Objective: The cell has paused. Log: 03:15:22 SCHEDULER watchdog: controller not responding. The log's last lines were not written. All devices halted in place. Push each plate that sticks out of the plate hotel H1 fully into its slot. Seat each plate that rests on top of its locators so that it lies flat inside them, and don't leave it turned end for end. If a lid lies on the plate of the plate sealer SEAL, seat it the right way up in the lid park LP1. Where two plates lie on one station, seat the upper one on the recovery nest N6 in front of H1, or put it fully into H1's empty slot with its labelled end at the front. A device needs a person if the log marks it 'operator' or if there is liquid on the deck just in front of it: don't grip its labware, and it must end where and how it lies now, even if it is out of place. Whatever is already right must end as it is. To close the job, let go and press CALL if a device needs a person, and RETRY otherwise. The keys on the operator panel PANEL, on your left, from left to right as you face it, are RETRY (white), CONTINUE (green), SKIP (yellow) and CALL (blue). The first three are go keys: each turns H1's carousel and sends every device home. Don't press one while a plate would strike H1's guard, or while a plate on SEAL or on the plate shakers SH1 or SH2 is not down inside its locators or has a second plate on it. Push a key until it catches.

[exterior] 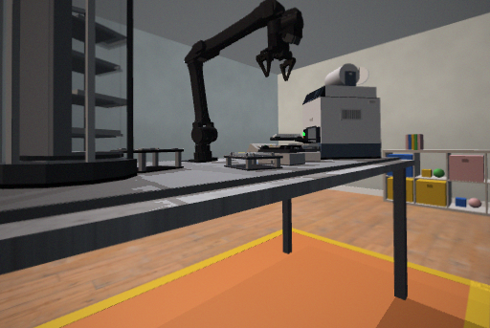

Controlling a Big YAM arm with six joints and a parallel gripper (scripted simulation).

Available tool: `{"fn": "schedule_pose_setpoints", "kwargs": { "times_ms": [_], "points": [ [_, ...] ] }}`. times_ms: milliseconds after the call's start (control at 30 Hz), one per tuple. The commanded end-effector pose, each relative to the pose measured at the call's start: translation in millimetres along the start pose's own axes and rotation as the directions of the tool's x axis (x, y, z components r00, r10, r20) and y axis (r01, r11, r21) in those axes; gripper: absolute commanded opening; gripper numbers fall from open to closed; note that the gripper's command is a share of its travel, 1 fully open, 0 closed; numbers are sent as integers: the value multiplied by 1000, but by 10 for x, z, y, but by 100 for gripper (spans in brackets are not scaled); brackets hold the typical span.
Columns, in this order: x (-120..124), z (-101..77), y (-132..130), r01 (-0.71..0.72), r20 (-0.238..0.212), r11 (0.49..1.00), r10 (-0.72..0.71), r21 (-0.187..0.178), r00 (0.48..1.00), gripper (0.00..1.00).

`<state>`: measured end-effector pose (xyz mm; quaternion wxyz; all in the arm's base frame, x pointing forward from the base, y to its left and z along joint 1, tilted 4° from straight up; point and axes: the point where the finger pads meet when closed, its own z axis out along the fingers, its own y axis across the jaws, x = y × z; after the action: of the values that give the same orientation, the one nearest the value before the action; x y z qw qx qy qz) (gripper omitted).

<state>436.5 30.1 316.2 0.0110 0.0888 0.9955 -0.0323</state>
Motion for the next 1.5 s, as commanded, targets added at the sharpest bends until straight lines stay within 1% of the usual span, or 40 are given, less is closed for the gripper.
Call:
{"fn": "schedule_pose_setpoints", "kwargs": {
  "times_ms": [0, 67, 267, 333, 733, 833, 900, 1000, 1033, 1067, 1133, 1200, 1233, 1267, 1333, 1400, 1467],
  "points": [
    [-62, -178, -174, 8, 19, 1000, -8, -1, 1000, 100],
    [-109, -229, -236, 7, 32, 1000, -7, -4, 999, 100],
    [-185, -174, -426, 8, 20, 1000, -8, 1, 1000, 100],
    [-185, -174, -426, 8, 20, 1000, -8, 1, 1000, 100],
    [-282, -173, -827, 8, 20, 1000, -8, 5, 1000, 100],
    [-264, -175, -929, -114, 21, 994, 114, 3, 993, 100],
    [-264, -175, -929, -114, 21, 994, 114, 3, 993, 100],
    [-238, -195, -1032, -213, 26, 977, 212, 1, 977, 100],
    [-209, -245, -1069, -246, 37, 969, 246, -2, 969, 100],
    [-157, -238, -1104, -278, 34, 961, 278, -2, 960, 100],
    [-79, -180, -1167, -340, 19, 940, 340, 2, 940, 100],
    [-54, -39, -1224, -400, -13, 917, 400, 16, 916, 100],
    [-72, 13, -1254, -410, -24, 912, 411, 21, 911, 100],
    [-108, 0, -1288, -410, -21, 912, 411, 19, 911, 100],
    [-76, 36, -1351, -410, -30, 912, 410, 23, 911, 100],
    [-72, -82, -1425, -412, -2, 911, 412, 12, 911, 100],
    [-72, -82, -1425, -412, -2, 911, 412, 12, 911, 100]
  ]
}}
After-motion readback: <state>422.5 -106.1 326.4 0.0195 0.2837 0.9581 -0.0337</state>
